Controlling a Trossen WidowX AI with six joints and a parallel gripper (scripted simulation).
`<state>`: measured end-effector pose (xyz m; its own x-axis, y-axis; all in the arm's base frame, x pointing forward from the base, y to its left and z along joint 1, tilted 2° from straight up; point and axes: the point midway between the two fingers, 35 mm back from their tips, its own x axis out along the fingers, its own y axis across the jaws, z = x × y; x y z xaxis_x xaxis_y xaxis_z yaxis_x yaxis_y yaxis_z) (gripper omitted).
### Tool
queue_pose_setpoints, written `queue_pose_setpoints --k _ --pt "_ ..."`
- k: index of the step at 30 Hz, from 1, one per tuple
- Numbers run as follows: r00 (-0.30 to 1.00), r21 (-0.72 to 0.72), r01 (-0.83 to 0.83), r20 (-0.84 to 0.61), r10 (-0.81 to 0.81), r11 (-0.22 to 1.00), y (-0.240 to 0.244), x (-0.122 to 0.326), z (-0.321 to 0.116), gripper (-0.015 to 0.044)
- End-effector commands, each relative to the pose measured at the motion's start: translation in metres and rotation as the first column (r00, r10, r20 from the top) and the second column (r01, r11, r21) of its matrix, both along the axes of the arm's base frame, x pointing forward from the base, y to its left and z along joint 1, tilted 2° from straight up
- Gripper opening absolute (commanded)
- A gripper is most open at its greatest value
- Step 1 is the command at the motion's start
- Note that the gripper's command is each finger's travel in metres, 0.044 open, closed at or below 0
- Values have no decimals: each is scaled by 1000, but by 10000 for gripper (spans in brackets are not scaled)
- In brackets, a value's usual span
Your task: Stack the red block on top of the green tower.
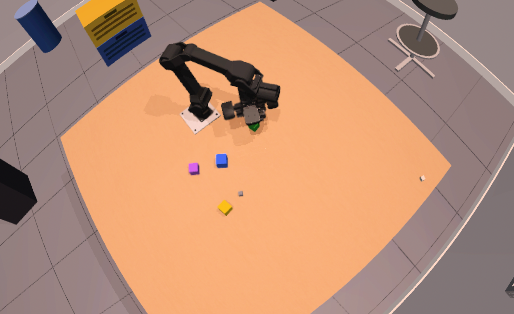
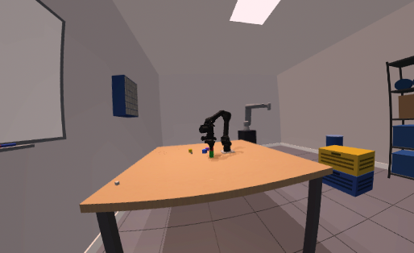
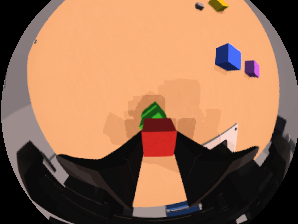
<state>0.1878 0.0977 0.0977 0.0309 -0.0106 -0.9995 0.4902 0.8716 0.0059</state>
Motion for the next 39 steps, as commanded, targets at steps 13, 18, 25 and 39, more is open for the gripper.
queue_pose_setpoints --k 13,18,25,39 --pt "1000 1 0 1 0 1000 0 0 0 315" --pt "1000 1 0 1 0 1000 0 0 0 440" --pt "1000 1 0 1 0 1000 0 0 0 440" --pt "1000 1 0 1 0 1000 0 0 0 440"
